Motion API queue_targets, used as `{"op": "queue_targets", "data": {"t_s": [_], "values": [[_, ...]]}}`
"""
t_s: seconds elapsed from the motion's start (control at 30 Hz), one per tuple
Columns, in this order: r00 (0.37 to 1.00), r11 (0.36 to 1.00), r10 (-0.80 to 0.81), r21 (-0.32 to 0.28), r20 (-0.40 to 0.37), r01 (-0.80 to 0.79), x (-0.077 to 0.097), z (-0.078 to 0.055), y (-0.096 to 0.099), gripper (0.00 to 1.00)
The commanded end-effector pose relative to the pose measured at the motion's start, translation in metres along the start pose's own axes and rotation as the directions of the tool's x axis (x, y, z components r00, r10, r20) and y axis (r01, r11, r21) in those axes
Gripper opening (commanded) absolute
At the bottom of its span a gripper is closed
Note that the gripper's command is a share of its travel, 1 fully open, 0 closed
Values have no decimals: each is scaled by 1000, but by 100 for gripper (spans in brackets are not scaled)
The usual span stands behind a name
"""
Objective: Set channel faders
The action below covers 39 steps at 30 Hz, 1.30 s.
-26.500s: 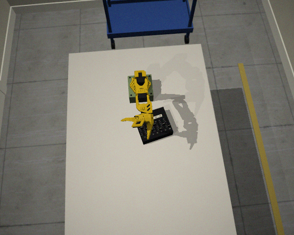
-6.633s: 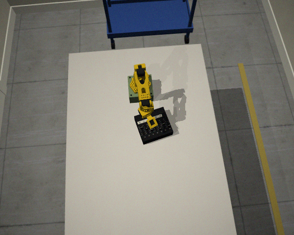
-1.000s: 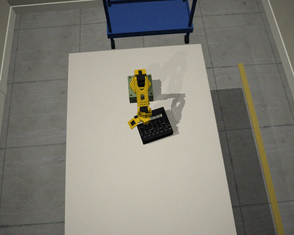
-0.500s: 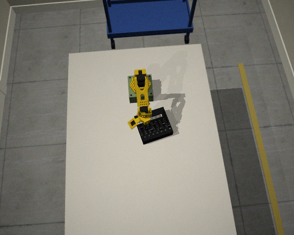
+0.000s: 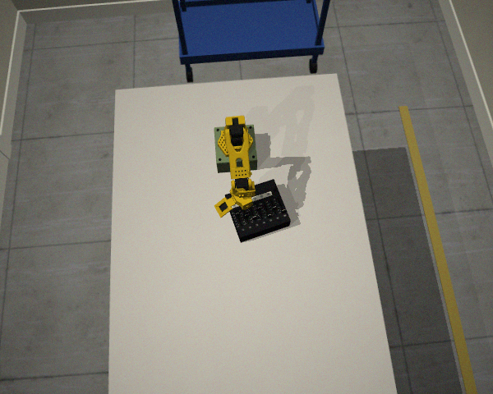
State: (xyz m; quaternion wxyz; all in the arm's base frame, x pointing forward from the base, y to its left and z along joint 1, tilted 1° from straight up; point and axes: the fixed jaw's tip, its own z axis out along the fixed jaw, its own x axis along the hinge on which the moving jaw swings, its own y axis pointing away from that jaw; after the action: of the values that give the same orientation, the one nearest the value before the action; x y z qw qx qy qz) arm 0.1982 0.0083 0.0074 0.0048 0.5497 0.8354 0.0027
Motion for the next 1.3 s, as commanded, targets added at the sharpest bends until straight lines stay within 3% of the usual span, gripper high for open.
{"op": "queue_targets", "data": {"t_s": [0.0,1.27], "values": [[1000,1000,-1,-2,-1,1,2,-2,2,0],[1000,1000,-1,-2,-1,1,2,14,1,0]]}}
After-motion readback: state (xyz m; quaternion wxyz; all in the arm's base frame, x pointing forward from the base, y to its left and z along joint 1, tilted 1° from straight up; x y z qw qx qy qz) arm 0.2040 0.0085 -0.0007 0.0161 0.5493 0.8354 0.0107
